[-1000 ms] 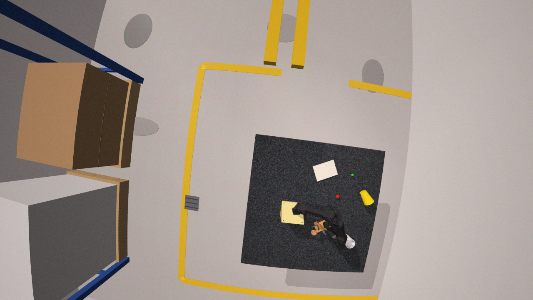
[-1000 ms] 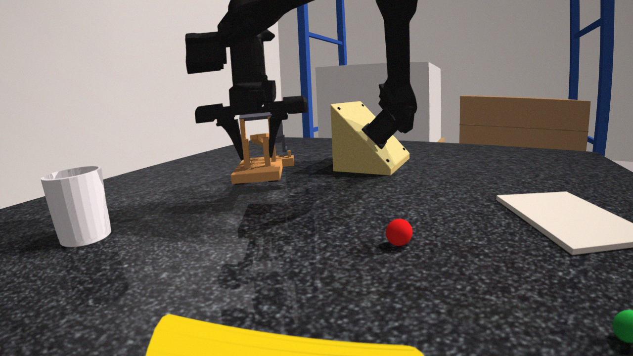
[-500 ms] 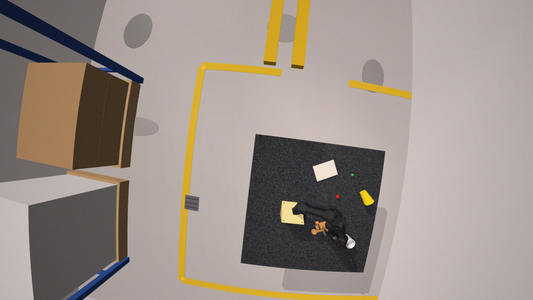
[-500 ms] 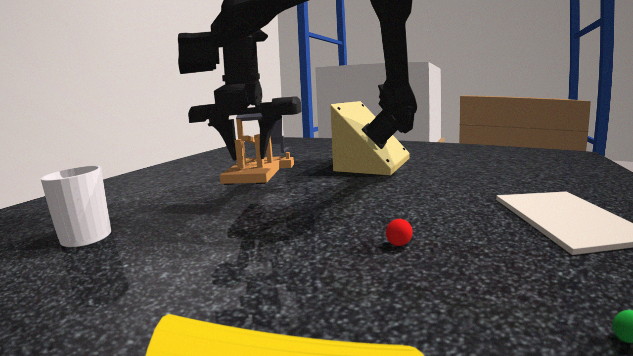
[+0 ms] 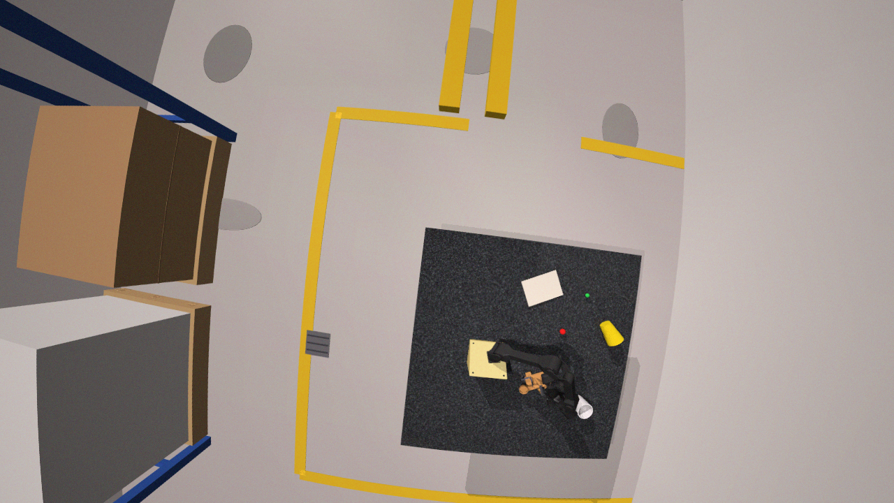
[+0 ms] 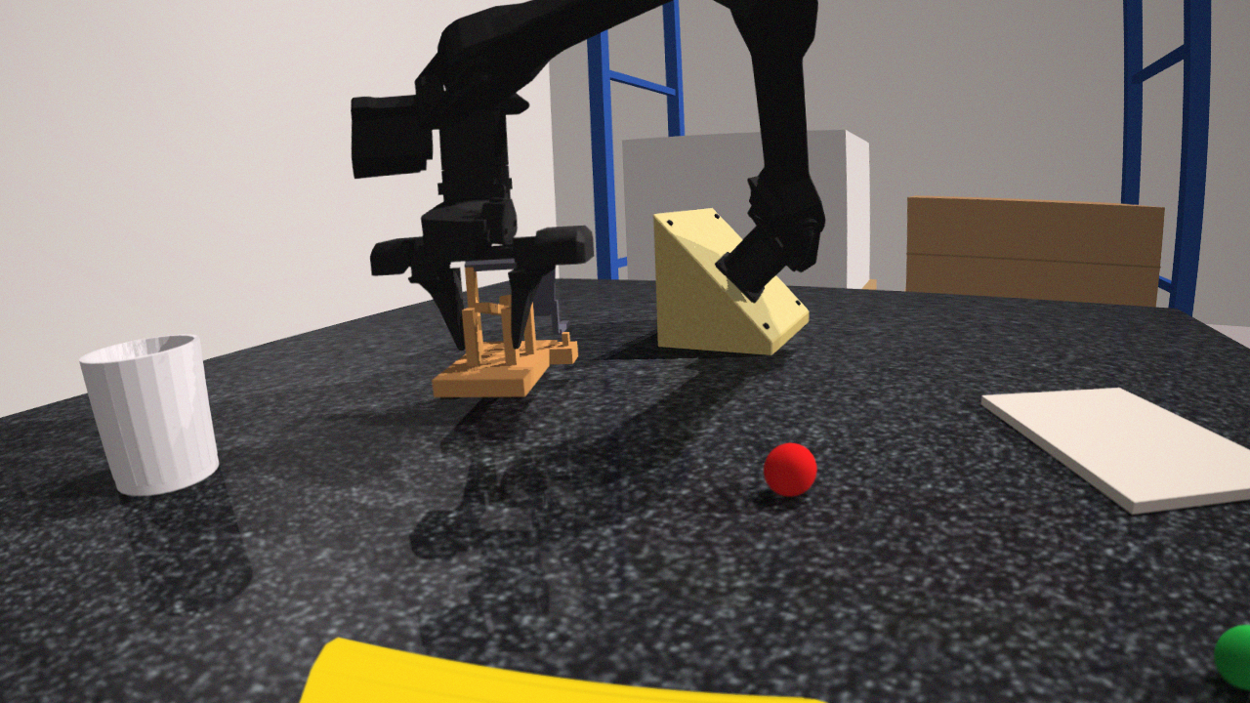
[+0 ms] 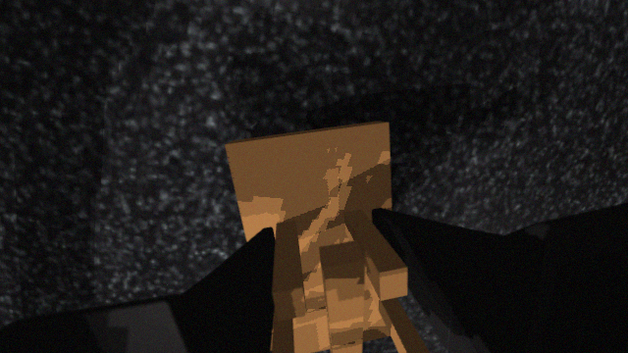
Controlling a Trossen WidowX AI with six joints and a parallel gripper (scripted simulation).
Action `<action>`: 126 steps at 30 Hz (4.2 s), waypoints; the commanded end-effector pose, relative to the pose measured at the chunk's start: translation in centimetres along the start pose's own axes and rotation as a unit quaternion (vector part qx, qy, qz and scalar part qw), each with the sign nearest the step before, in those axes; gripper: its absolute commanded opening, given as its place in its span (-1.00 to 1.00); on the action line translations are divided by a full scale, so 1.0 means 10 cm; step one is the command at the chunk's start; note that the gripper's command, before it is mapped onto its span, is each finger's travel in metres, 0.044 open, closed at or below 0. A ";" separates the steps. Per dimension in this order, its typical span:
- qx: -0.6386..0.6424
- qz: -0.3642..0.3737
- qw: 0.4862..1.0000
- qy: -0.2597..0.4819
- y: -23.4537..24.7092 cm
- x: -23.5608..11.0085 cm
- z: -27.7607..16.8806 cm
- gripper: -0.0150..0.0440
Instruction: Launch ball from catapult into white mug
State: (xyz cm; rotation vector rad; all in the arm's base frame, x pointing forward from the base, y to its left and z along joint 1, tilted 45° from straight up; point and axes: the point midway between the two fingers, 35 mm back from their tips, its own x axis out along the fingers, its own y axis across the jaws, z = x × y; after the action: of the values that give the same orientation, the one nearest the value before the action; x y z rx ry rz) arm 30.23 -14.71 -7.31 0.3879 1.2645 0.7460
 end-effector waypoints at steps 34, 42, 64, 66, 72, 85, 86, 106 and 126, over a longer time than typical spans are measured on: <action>0.003 0.001 1.000 0.003 -0.04 -0.41 0.00 1.00; 0.006 0.002 1.000 0.001 -0.02 -0.65 -0.01 1.00; 0.008 -0.002 1.000 -0.003 0.00 -0.30 -0.03 1.00; 0.008 -0.002 1.000 -0.003 0.00 -0.28 -0.03 1.00; 0.008 -0.003 1.000 -0.003 -0.01 -0.18 -0.03 1.00; 0.008 -0.002 1.000 -0.004 -0.01 0.03 -0.02 1.00; 0.008 -0.002 1.000 -0.004 -0.01 0.05 -0.02 1.00; 0.004 -0.003 1.000 -0.002 -0.01 0.18 -0.02 0.38; 0.008 -0.003 1.000 -0.002 0.00 -0.32 -0.03 -0.49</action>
State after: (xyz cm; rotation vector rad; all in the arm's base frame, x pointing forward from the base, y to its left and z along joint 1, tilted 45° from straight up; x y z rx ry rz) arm 29.64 -15.81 -6.14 0.4100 1.2739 0.7441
